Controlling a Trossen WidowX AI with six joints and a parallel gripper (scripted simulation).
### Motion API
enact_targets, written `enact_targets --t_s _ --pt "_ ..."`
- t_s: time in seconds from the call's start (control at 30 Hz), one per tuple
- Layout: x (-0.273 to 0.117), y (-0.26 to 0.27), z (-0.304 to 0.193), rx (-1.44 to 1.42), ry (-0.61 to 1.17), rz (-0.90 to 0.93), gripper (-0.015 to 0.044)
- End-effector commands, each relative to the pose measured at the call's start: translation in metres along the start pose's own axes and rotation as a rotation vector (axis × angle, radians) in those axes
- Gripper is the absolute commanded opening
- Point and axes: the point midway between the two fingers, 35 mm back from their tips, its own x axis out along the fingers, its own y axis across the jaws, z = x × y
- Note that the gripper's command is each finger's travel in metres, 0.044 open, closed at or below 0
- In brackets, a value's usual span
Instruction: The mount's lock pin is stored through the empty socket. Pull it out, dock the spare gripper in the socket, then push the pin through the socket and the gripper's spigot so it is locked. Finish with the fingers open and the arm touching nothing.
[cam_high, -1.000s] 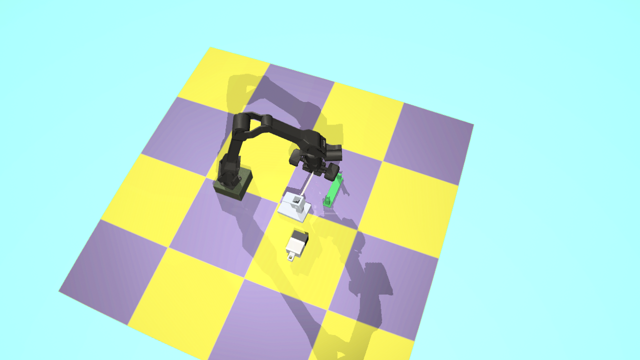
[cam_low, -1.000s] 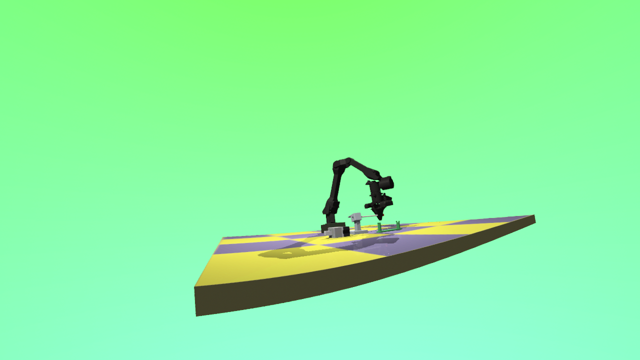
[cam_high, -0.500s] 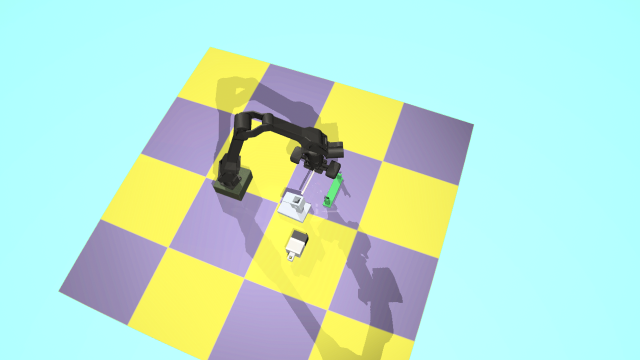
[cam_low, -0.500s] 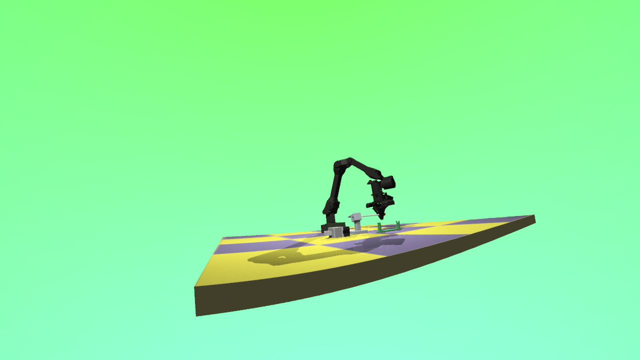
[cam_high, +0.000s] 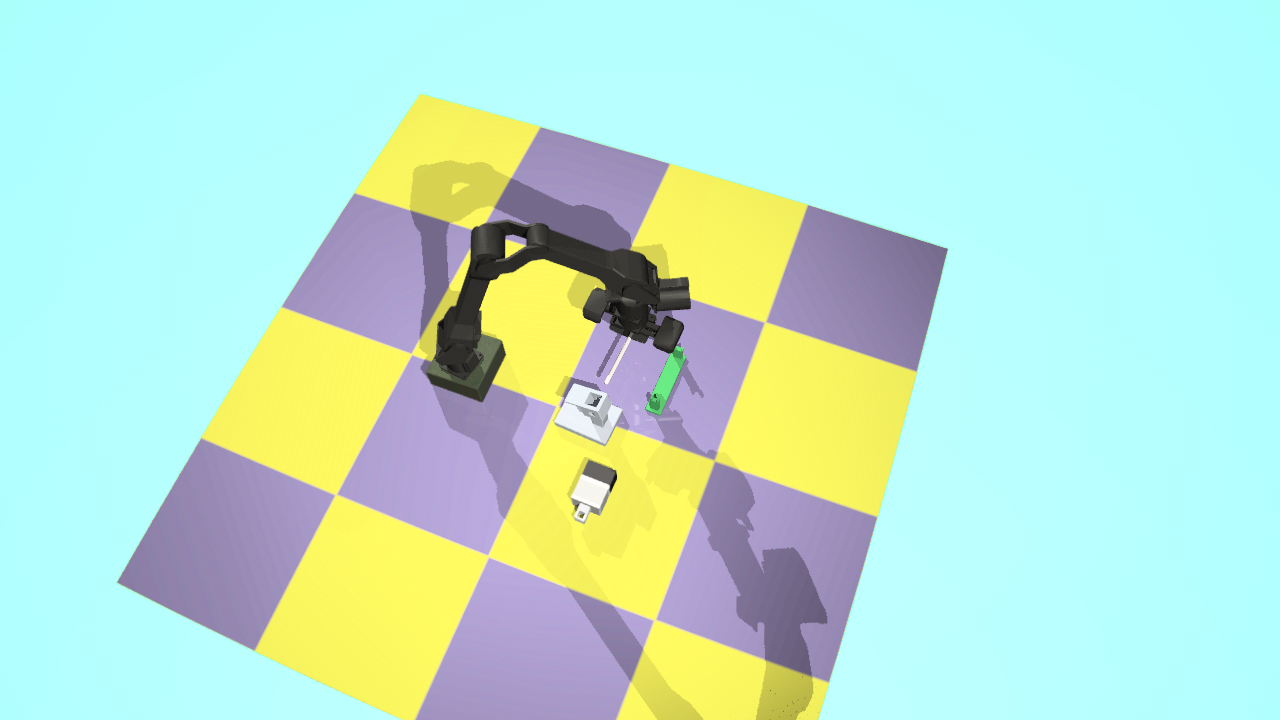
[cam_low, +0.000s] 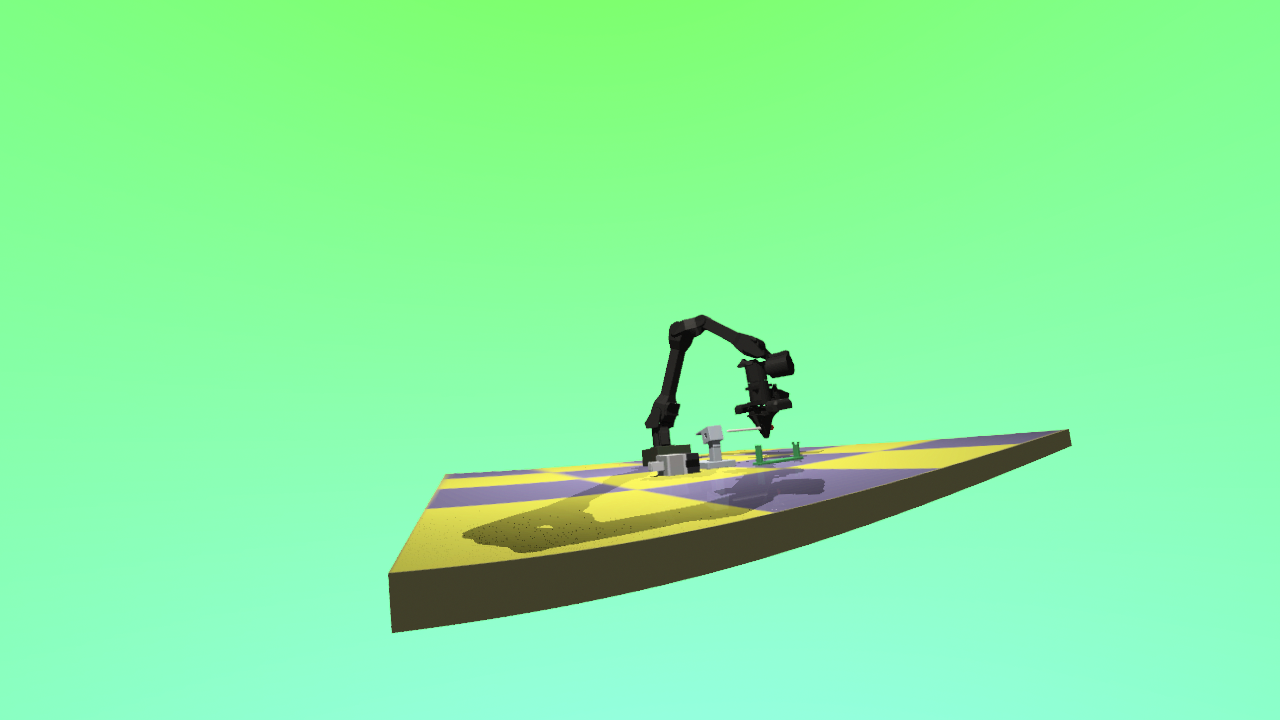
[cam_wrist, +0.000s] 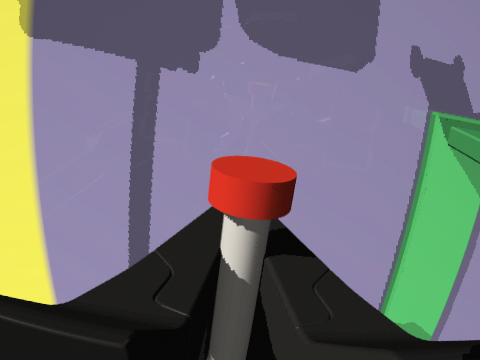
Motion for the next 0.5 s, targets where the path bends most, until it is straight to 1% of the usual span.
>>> enact_targets --t_s 0.0,0.47 --pt "-0.004 -0.001 0.002 0.003 -0.004 -0.002 0.0000" --pt "-0.027 0.005 0.001 0.005 0.009 0.017 0.0000"
